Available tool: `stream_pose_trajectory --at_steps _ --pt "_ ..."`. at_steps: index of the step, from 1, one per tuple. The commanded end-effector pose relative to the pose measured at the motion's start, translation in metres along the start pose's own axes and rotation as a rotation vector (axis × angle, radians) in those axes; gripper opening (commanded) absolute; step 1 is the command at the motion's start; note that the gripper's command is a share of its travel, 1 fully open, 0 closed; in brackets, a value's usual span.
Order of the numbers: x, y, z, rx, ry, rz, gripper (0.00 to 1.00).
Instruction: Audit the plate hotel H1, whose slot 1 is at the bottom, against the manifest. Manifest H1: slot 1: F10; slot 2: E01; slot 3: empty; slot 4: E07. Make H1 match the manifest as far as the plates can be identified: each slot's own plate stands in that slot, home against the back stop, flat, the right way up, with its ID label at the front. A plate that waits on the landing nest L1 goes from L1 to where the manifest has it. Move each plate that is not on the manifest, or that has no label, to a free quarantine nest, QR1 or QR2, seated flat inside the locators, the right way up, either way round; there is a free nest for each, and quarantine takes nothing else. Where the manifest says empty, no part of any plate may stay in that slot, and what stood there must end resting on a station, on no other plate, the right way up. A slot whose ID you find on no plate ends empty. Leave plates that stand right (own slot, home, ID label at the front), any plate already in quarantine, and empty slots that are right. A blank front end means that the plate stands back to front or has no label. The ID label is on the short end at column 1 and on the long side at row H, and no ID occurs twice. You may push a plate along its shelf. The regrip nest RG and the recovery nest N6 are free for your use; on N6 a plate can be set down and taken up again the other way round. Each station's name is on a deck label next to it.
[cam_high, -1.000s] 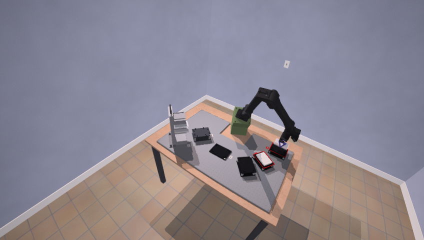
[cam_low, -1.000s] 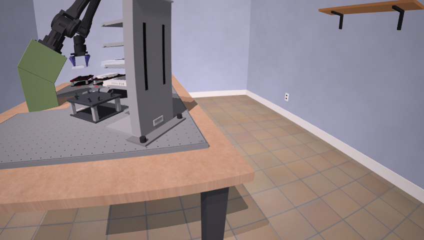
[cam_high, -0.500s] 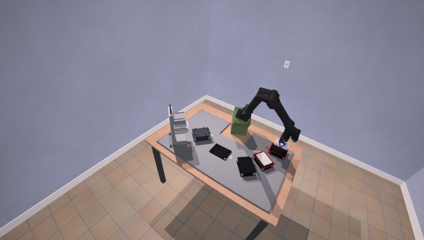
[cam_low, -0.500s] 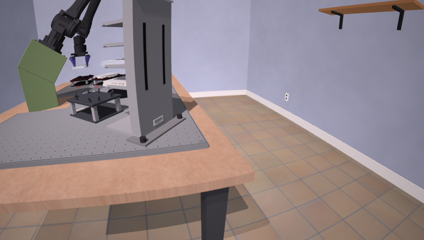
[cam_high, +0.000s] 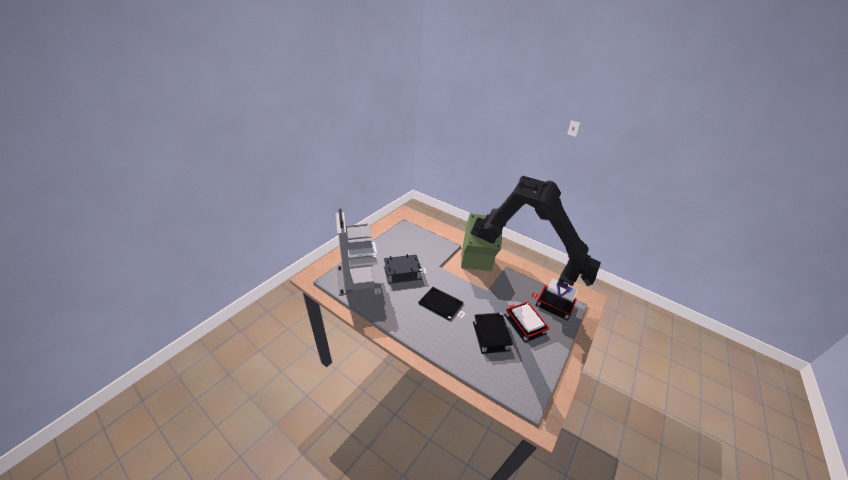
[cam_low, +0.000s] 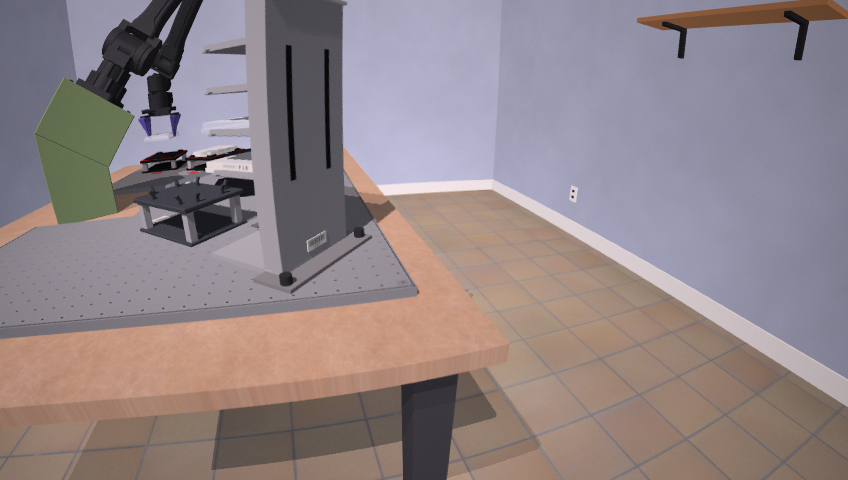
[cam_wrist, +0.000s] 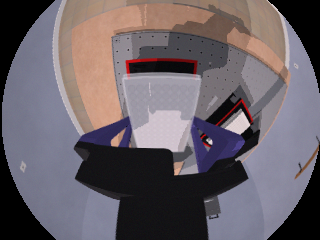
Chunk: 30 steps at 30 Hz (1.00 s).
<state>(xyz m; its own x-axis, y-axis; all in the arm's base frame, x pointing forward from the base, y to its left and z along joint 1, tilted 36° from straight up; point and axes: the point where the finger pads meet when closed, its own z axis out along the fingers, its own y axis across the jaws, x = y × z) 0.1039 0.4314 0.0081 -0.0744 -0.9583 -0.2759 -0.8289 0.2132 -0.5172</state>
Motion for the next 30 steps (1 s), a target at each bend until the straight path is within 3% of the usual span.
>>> stream_pose_trajectory --at_steps 1,4,10,21,30 --pt "-0.002 -0.002 0.006 -0.001 -0.001 0.003 0.86" --pt "-0.005 0.003 -0.001 -0.007 -0.015 -0.004 0.86" --pt "0.002 -0.002 0.011 -0.001 0.004 -0.001 0.86" --pt "-0.005 -0.002 0.012 -0.003 -0.011 0.007 0.86" --pt "0.001 0.002 0.021 -0.003 -0.002 -0.006 0.86"
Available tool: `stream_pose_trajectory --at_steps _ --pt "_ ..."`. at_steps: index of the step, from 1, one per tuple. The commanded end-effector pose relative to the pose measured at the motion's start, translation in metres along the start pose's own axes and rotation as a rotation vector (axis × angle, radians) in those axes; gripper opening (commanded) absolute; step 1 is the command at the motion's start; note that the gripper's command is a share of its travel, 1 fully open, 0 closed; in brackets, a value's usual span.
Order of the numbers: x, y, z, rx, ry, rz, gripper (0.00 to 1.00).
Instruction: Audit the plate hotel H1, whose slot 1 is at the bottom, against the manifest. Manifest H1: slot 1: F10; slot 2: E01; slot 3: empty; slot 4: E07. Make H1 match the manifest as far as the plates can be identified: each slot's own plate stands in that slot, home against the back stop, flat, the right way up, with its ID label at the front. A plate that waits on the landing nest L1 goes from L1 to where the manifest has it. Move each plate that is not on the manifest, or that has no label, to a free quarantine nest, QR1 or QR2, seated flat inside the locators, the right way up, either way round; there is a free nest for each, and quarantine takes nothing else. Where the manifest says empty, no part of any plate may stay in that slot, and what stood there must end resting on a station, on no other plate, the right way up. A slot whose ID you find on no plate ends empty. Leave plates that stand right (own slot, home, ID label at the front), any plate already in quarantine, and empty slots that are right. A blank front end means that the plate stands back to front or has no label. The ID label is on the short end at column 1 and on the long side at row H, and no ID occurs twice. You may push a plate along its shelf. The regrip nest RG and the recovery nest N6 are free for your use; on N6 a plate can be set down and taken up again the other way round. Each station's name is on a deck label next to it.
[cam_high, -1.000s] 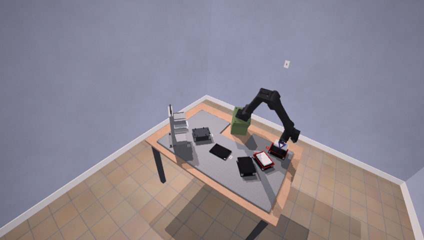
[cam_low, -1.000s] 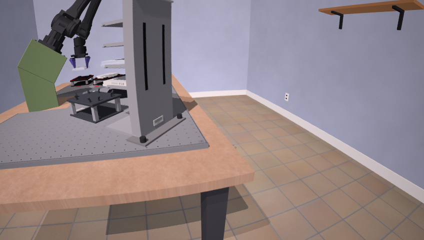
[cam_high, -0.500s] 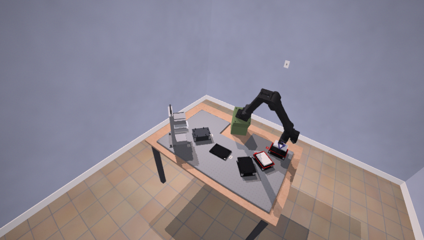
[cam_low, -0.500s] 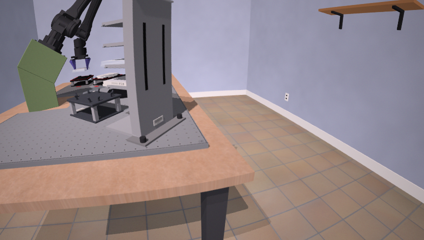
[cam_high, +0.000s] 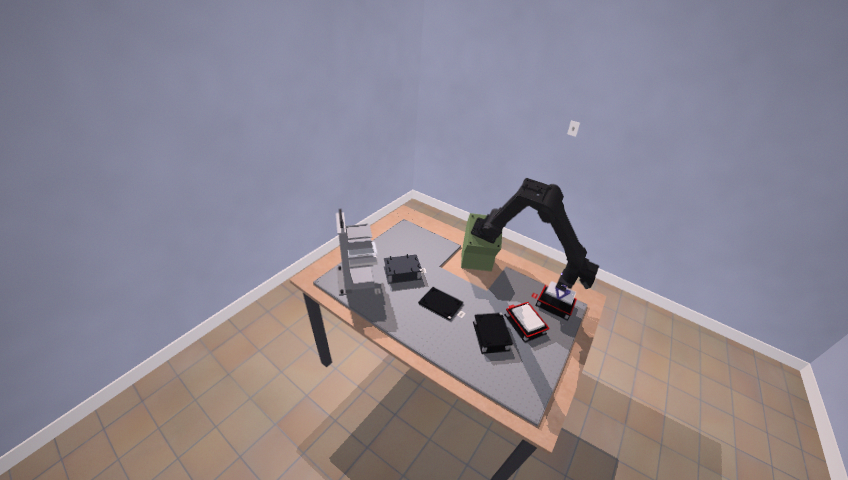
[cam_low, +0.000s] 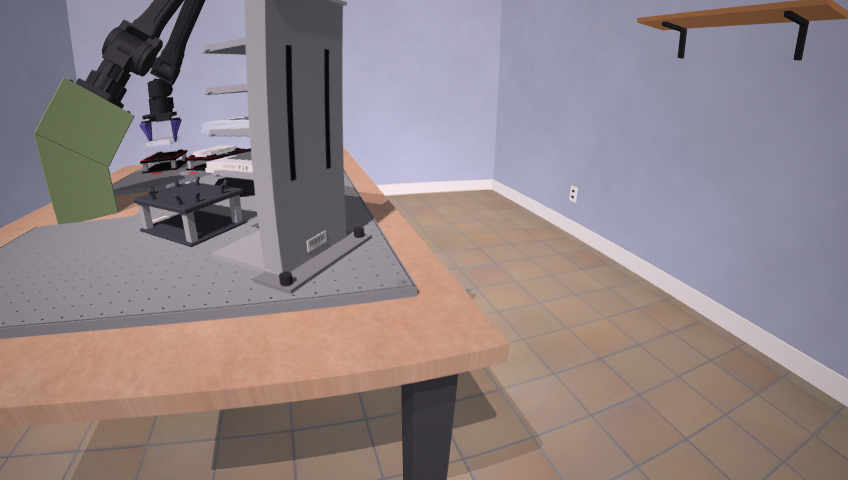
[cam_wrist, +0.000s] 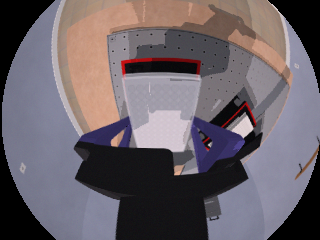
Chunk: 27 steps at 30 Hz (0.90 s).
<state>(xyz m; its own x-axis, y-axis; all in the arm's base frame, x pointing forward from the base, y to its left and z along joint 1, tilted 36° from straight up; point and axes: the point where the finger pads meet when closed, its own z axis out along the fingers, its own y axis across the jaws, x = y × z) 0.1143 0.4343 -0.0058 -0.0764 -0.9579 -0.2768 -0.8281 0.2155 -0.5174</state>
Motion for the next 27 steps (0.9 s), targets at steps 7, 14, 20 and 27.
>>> stream_pose_trajectory --at_steps 7,14,20,27 --pt "-0.001 -0.001 0.009 -0.002 0.000 0.000 0.86" --pt "-0.002 -0.001 0.013 -0.002 -0.003 0.002 0.86" --pt "-0.002 -0.001 0.017 -0.002 -0.004 0.001 0.86" --pt "-0.005 0.001 0.018 -0.004 -0.010 -0.002 0.86"
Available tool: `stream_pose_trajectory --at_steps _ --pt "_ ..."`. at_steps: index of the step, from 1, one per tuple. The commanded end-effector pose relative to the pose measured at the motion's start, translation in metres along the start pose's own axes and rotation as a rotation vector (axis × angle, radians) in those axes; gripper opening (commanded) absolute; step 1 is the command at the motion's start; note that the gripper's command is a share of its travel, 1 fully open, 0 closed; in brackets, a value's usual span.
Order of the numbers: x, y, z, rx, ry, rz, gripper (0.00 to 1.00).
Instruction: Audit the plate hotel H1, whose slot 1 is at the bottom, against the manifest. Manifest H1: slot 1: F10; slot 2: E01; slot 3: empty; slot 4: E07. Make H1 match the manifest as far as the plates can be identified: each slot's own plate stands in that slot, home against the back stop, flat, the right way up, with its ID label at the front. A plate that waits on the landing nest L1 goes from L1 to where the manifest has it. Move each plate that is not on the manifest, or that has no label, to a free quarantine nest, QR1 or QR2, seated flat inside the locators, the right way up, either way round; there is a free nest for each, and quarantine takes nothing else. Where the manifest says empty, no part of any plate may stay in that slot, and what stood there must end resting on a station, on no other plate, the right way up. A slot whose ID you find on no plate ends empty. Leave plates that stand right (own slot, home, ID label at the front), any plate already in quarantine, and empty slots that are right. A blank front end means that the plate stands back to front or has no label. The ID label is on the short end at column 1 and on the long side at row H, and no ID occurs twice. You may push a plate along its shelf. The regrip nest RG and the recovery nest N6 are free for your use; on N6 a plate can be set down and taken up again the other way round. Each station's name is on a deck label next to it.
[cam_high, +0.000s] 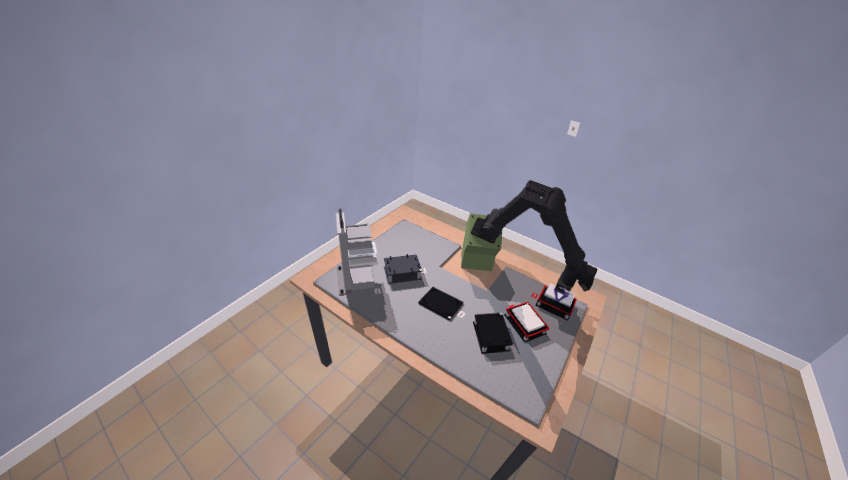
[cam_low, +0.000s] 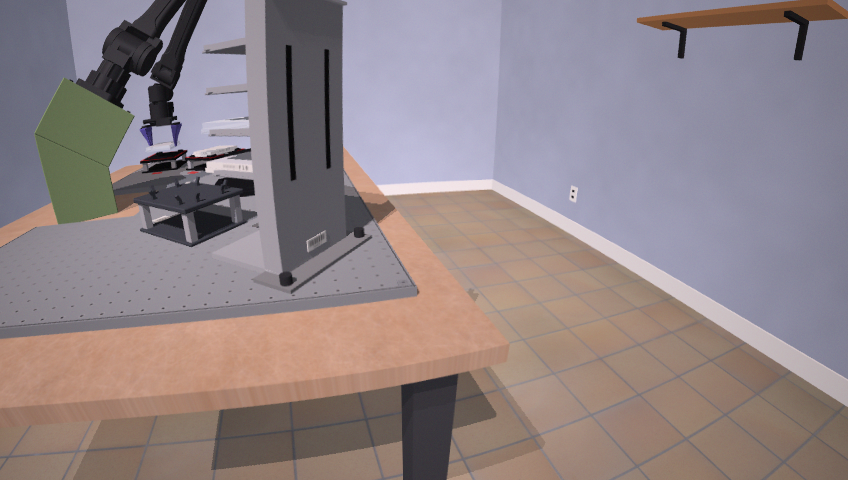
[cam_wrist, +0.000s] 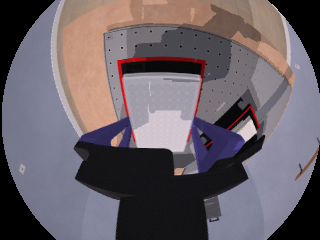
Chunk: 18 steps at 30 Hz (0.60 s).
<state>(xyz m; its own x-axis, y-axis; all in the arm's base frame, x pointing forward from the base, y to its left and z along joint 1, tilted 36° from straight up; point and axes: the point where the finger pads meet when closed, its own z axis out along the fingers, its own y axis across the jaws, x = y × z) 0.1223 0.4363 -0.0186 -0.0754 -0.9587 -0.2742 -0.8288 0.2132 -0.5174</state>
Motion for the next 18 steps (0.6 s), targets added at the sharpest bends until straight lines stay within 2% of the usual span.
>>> stream_pose_trajectory --at_steps 1,14,15,18 --pt "-0.0058 -0.0011 0.0046 -0.001 -0.009 0.004 0.86" --pt "-0.0084 -0.0028 0.0121 0.000 -0.012 0.009 0.86" --pt "-0.0124 0.0018 0.0042 -0.006 -0.026 0.002 0.86" --pt "-0.0128 -0.0002 0.0124 -0.002 -0.021 0.006 0.86"
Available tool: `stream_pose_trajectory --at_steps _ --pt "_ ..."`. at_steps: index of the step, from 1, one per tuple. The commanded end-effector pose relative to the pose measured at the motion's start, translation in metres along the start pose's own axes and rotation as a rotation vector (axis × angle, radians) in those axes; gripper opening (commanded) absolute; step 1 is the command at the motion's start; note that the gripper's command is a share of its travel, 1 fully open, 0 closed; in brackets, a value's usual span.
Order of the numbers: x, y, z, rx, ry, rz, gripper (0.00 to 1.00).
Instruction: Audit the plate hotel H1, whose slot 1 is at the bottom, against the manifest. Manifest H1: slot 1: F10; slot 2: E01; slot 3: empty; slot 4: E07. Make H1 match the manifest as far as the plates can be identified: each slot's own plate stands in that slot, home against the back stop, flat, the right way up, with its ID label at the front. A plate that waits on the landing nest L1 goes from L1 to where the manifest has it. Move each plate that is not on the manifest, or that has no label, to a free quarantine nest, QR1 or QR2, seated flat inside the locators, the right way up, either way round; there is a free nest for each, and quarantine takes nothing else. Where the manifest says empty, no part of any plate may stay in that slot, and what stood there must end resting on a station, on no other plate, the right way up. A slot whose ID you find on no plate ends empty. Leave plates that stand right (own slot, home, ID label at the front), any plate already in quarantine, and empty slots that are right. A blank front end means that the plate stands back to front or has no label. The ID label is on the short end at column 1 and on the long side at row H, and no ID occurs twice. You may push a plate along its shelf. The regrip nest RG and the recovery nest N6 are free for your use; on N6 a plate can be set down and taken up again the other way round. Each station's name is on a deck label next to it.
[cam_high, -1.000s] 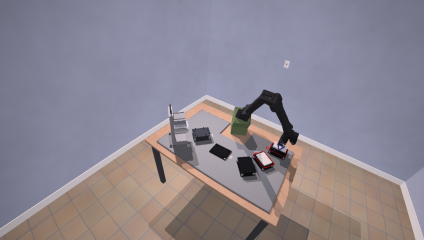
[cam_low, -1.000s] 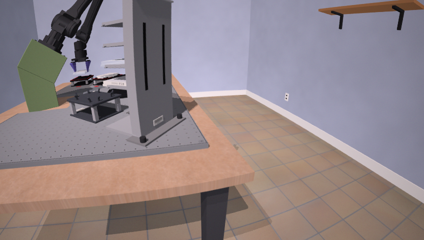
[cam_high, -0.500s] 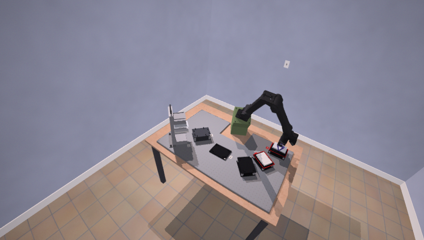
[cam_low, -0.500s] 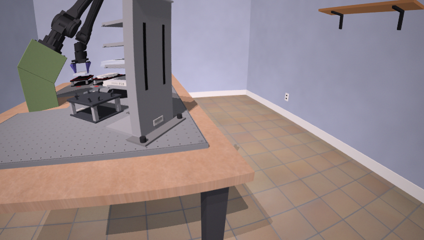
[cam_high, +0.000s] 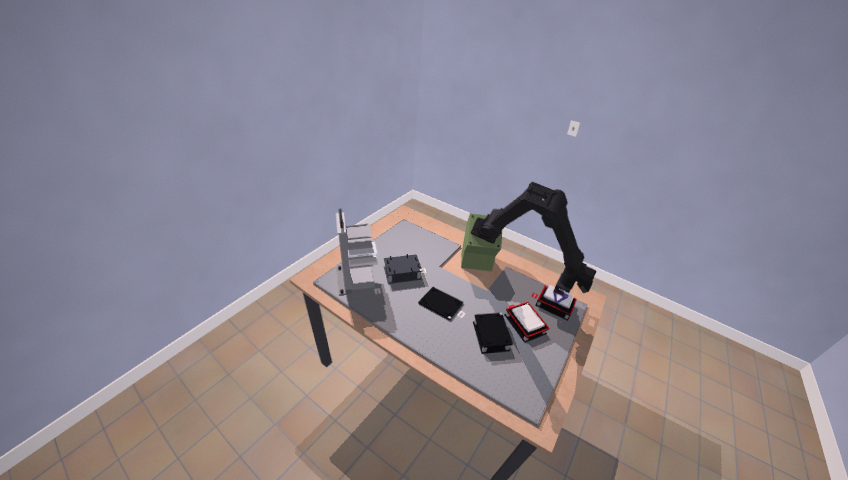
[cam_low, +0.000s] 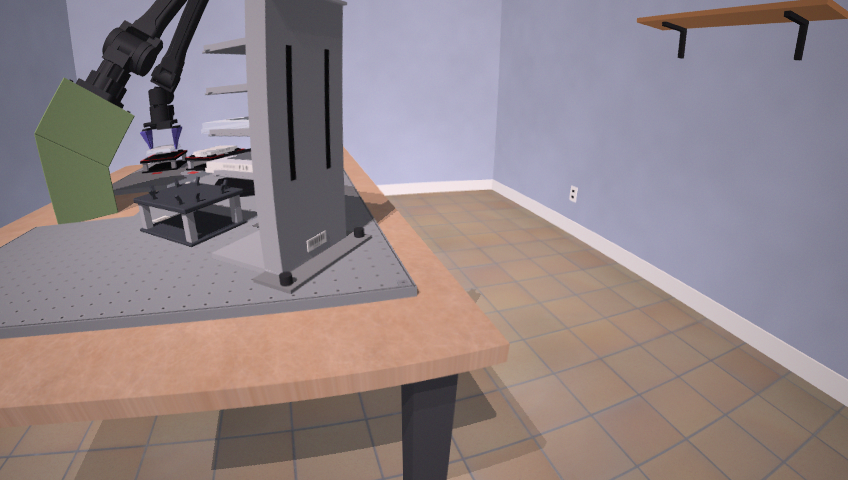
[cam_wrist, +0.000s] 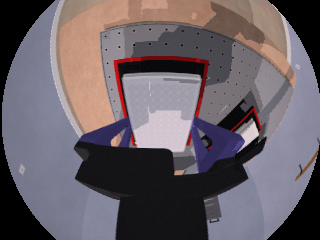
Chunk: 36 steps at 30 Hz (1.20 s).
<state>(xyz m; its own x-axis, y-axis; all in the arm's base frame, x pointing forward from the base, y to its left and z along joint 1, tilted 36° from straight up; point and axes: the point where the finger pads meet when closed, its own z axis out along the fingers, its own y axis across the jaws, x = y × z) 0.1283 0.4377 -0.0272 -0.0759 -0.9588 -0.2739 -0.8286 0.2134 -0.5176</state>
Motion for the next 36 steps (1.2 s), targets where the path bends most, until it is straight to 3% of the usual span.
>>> stream_pose_trajectory --at_steps 1,20,22,23,36 --pt "-0.014 -0.002 0.003 -0.002 -0.020 0.009 0.86" --pt "-0.016 -0.003 0.015 0.000 -0.020 0.014 0.86" --pt "-0.012 0.000 0.008 -0.003 -0.022 0.006 0.86" --pt "-0.012 0.000 0.008 -0.003 -0.022 0.006 1.00" --pt "-0.012 0.000 0.008 -0.003 -0.022 0.006 1.00"
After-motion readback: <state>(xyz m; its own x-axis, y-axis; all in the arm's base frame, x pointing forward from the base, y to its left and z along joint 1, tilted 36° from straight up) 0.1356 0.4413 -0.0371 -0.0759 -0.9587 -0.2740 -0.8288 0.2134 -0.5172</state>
